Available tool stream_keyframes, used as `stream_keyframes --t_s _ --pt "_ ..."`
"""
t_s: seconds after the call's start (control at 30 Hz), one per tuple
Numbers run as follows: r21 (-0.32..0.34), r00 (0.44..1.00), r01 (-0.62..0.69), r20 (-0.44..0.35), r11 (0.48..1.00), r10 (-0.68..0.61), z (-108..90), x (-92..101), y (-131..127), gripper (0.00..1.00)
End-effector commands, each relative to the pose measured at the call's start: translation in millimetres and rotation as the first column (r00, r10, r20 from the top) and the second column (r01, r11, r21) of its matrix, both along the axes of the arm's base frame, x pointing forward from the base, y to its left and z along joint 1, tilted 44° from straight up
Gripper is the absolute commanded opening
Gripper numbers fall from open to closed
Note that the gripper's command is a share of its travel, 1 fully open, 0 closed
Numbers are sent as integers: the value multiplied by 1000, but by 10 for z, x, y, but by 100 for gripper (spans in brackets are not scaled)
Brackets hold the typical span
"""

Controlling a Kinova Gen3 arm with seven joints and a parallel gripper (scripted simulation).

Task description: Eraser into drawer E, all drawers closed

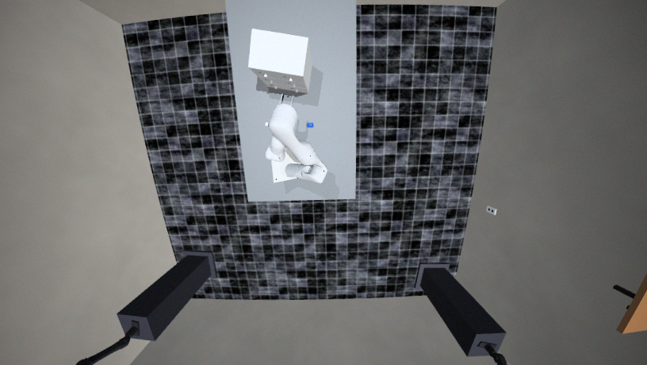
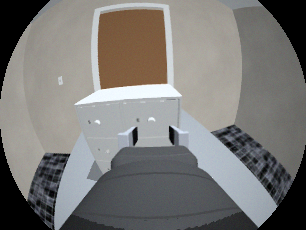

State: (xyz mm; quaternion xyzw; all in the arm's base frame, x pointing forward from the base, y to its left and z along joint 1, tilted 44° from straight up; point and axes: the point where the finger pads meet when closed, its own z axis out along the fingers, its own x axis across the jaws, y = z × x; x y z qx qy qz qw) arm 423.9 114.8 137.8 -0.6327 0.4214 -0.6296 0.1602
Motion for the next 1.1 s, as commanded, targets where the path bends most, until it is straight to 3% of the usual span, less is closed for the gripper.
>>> stream_keyframes --t_s 0.0,0.6,0.63,1.07 --pt "-29 1000 -16 0 999 16 -86 -13 -38 100" --pt "-36 998 -45 31 998 46 -108 14 -63 100" --pt "-36 998 -45 31 998 46 -108 14 -63 67" --pt "-36 998 -45 31 998 46 -108 14 -63 67"
